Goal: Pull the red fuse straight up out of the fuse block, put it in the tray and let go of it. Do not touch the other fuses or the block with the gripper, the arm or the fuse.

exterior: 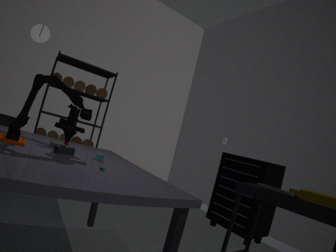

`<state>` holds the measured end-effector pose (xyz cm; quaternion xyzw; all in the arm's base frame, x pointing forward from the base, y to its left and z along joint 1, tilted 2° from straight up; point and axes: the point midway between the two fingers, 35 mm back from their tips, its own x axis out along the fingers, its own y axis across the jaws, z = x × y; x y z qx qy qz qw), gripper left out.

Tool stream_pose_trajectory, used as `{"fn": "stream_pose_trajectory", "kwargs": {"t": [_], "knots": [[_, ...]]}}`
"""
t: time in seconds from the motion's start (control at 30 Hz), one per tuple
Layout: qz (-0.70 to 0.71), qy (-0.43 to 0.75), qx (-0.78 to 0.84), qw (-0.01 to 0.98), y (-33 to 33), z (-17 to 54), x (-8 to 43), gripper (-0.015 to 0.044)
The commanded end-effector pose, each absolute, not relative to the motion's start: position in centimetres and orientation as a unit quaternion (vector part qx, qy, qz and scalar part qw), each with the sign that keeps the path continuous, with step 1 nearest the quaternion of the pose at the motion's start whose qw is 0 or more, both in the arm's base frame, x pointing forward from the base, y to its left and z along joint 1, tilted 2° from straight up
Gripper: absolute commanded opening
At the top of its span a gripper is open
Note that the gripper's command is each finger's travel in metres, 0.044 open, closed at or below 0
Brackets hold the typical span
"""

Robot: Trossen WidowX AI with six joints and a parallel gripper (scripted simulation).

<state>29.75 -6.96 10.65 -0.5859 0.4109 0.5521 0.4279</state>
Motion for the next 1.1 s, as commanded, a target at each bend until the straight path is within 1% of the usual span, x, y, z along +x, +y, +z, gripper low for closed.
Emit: {"fn": "stream_pose_trajectory", "kwargs": {"t": [0.0,0.47,1.07], "knots": [[0.554,0.408,-0.586,0.428,-6.9,11.2,29.7,0.0],[0.554,0.408,-0.586,0.428,-6.6,12.9,29.8,0.0],[0.555,0.406,-0.585,0.43,2.8,13.1,32.8,0.0]]}}
